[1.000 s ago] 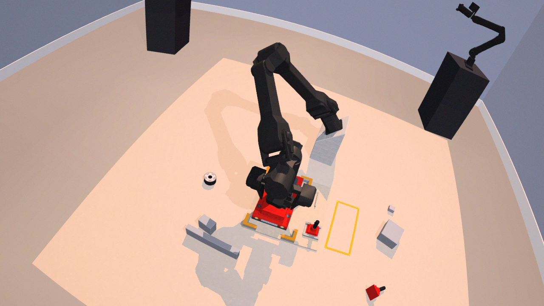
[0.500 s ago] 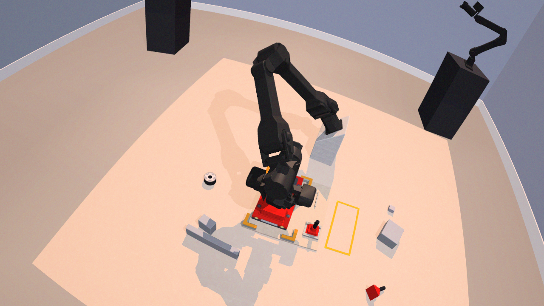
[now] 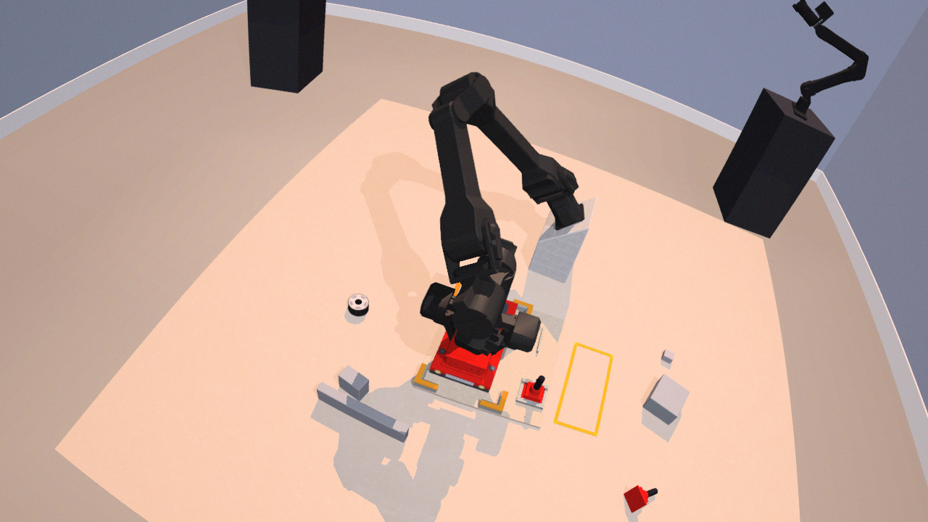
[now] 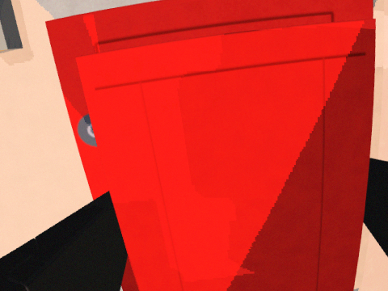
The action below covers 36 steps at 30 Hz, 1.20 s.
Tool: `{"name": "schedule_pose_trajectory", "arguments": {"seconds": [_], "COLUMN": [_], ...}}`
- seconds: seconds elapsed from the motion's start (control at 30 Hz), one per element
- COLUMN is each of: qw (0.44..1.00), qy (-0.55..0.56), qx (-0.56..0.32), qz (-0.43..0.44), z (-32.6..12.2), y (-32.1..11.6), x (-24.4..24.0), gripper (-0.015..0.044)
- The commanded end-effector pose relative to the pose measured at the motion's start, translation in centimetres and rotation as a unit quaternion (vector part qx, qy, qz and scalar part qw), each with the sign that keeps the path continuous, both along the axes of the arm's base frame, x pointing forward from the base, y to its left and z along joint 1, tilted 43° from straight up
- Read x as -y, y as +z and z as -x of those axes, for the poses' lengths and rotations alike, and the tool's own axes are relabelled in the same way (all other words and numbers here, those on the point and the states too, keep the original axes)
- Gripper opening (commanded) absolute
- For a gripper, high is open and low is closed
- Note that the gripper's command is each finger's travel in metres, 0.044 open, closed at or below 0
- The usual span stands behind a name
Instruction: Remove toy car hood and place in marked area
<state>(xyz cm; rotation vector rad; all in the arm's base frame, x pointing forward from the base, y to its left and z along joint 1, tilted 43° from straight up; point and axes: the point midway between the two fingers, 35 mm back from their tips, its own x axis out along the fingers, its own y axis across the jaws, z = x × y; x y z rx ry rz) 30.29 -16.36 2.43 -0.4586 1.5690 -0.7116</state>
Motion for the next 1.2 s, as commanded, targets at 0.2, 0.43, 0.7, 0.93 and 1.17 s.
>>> {"name": "schedule_pose_trajectory", "arguments": {"seconds": [0.2, 0.43, 0.7, 0.93, 1.17], "qw": [1.000, 1.000, 1.000, 1.000, 1.000], "qy": [-0.001, -0.001, 0.000, 0.000, 0.000], "qx": [0.003, 0.003, 0.003, 0.003, 0.003], "qz": [0.000, 0.000, 0.000, 0.000, -0.001], "z": [-0.2, -0.3, -0.4, -0.4, -0.7], "y": [0.6, 0.9, 1.3, 1.7, 2.7], "x": [-0.5, -0.8, -1.1, -1.4, -2.4], "gripper": [0.0000, 0.0000, 0.0000, 0.0000, 0.0000]}}
